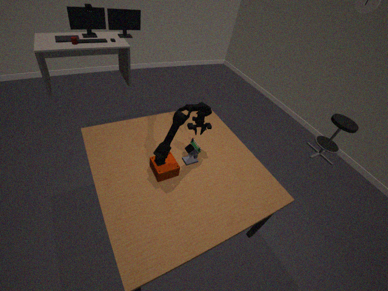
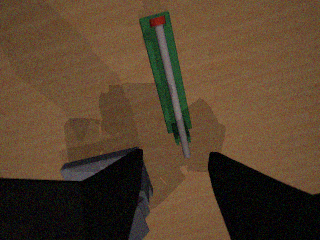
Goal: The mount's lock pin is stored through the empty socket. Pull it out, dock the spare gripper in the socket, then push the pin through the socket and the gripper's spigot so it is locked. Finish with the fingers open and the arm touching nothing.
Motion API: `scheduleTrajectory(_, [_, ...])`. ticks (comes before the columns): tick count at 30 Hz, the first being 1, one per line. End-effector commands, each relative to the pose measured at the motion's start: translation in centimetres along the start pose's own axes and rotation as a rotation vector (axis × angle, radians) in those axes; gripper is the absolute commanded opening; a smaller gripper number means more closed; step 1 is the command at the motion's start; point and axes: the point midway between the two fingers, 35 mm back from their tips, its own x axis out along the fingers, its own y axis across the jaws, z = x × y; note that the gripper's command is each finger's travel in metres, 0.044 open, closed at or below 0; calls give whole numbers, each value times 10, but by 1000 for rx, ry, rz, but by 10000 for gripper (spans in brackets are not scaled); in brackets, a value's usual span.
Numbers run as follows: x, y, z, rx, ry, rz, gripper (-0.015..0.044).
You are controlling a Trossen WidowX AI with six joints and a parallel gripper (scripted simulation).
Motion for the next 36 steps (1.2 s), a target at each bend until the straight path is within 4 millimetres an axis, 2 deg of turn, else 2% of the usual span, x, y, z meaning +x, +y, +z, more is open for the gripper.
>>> scheduleTrajectory(1, [7, -9, 10, -287, 124, -25, 180])
scheduleTrajectory(12, [11, -9, 10, -287, 124, -25, 180])
scheduleTrajectory(15, [23, -9, 12, -287, 124, -25, 180])
scheduleTrajectory(24, [79, -5, 16, -287, 124, -25, 180])
scheduleTrajectory(36, [96, -5, 18, -287, 124, -25, 180])
